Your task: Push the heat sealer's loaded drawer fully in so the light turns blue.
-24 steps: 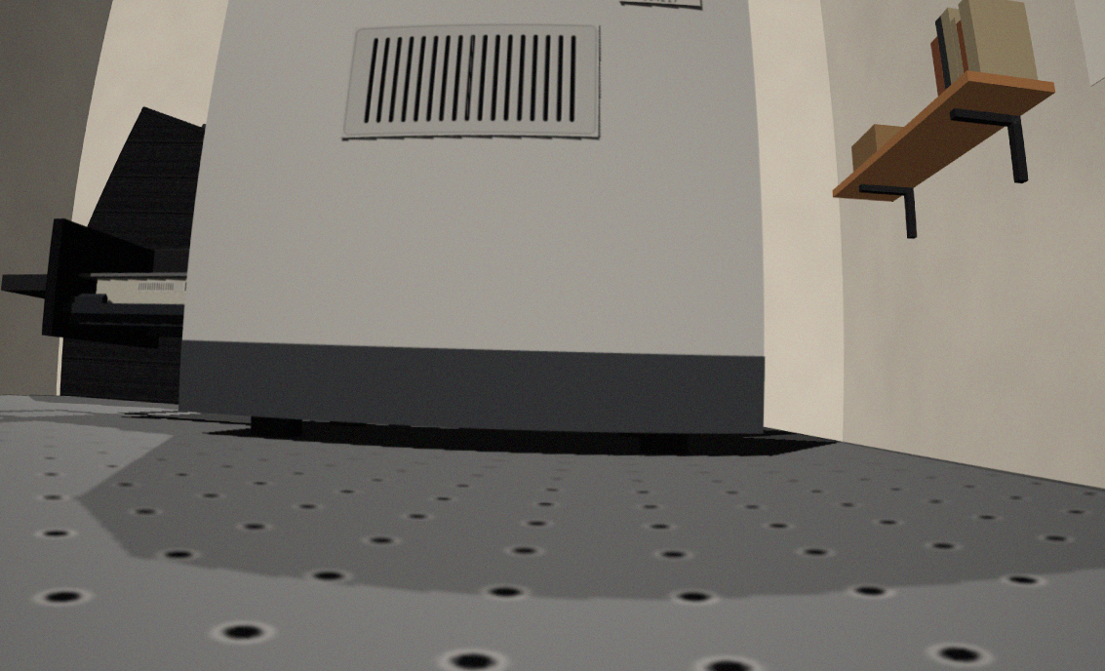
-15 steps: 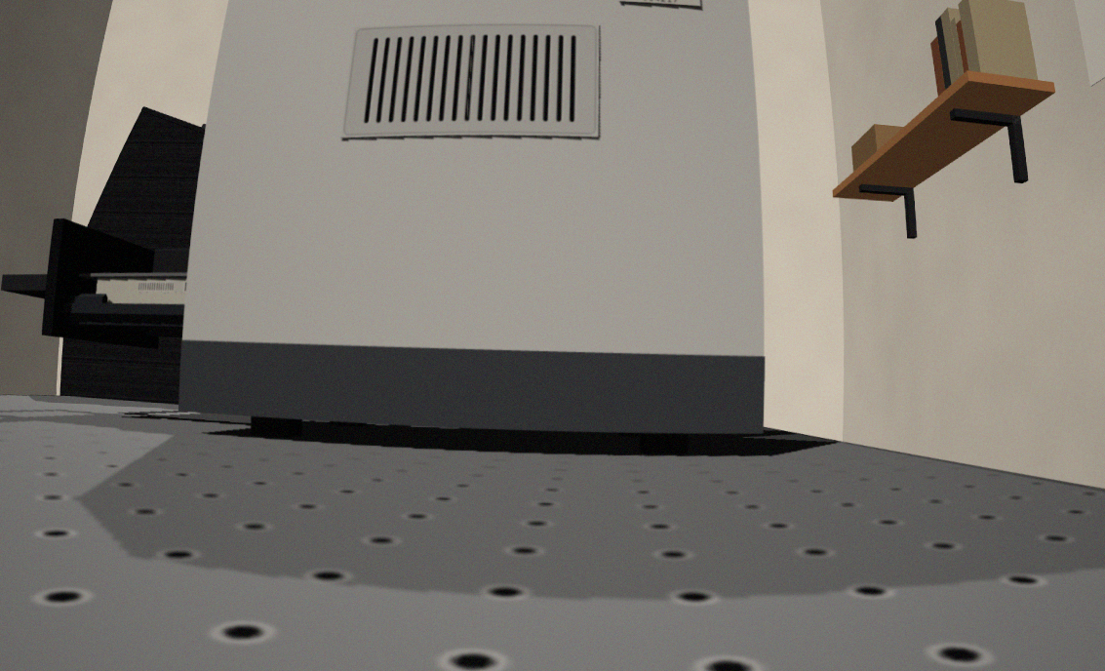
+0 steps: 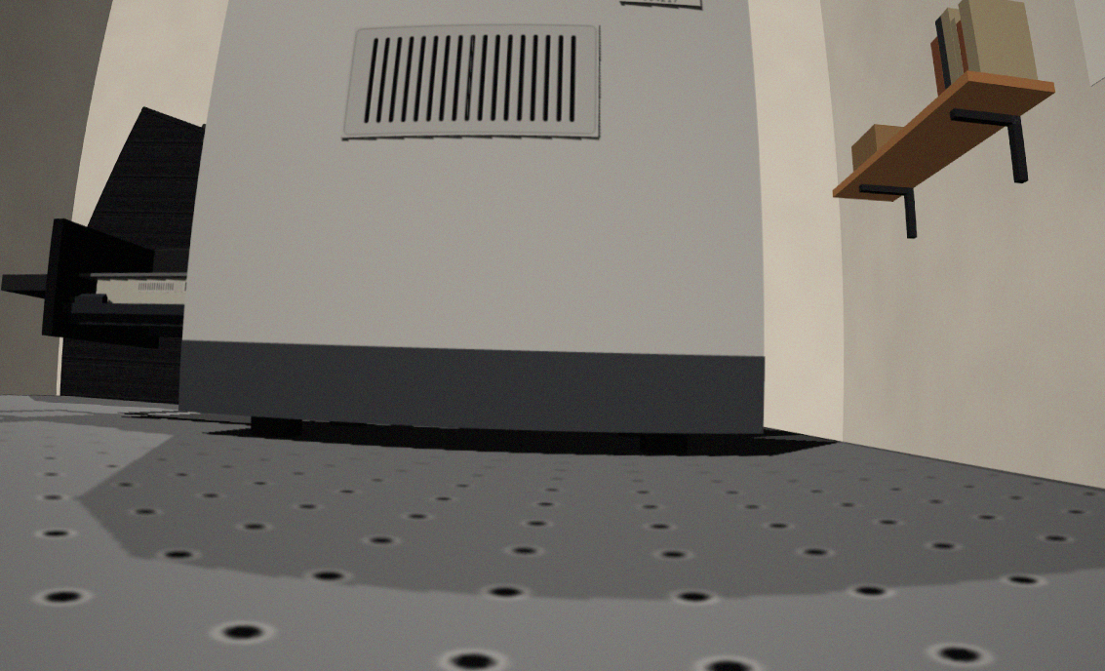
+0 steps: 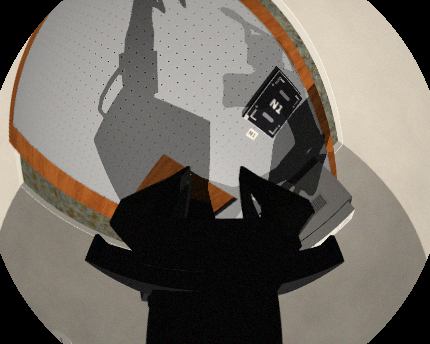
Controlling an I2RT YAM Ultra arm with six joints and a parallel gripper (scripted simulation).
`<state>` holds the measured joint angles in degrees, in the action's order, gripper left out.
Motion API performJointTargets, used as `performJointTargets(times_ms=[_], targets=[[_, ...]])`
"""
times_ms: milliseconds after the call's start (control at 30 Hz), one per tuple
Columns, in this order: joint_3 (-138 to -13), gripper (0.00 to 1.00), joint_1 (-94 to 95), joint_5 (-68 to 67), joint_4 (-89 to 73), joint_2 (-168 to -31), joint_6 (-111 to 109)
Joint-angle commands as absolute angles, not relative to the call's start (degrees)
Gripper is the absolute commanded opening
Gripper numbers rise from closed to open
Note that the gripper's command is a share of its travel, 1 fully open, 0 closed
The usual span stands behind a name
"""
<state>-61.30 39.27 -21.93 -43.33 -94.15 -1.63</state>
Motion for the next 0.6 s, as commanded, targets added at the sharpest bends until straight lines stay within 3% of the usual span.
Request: performJointTargets(times_ms=[0,567], targets=[[-64.45,0.45,36.69,-21.11,-45.86,-95.28,0.64],[-66.59,0.45,25.63,-19.06,-48.32,-94.22,-0.16]])
